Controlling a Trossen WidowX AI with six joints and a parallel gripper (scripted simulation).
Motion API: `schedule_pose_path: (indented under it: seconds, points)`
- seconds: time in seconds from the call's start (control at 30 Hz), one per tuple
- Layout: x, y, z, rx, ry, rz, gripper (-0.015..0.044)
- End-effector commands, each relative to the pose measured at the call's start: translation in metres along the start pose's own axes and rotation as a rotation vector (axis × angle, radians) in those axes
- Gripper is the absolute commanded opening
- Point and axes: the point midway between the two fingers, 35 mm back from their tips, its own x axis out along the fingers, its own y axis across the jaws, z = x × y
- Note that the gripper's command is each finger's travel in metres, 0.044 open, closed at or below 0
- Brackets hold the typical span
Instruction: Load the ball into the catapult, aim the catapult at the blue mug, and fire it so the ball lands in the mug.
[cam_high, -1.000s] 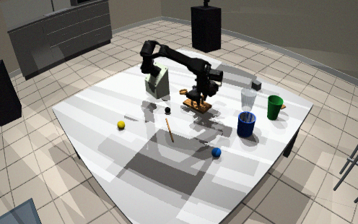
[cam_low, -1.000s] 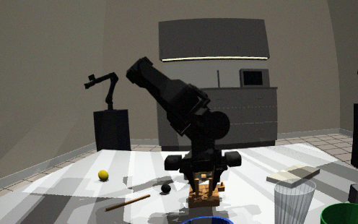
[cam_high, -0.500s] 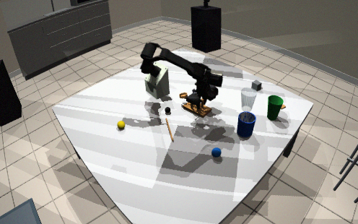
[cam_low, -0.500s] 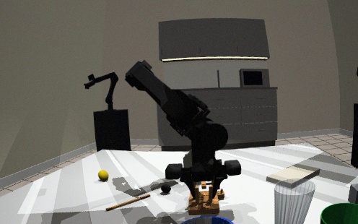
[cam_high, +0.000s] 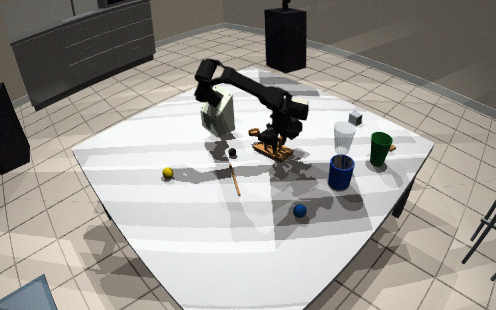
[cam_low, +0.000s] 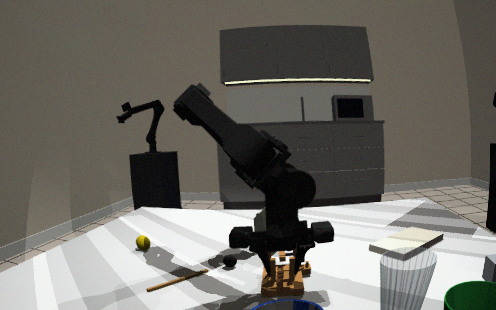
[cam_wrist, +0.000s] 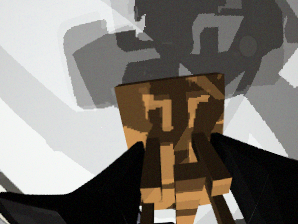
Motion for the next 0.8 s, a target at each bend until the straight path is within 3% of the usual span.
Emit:
schedule_pose_path:
  seconds: [0.0,0.1,0.2,0.33,0.57,0.77]
  points:
    - [-0.001,0.000,0.000,0.003,-0.001,0.000,0.0289]
    - [-0.003,0.000,0.001,0.003,-0.001,0.000,0.0368]
    - [-0.041,0.002,0.004,0.001,-0.003,0.005,0.0440]
    - [-0.098,0.001,0.000,0.000,-0.002,0.005,0.0440]
    - [-0.090,0.003,0.002,-0.007,-0.011,0.001,0.0440]
    - [-0.152,0.004,0.004,0.002,-0.037,0.011,0.0440]
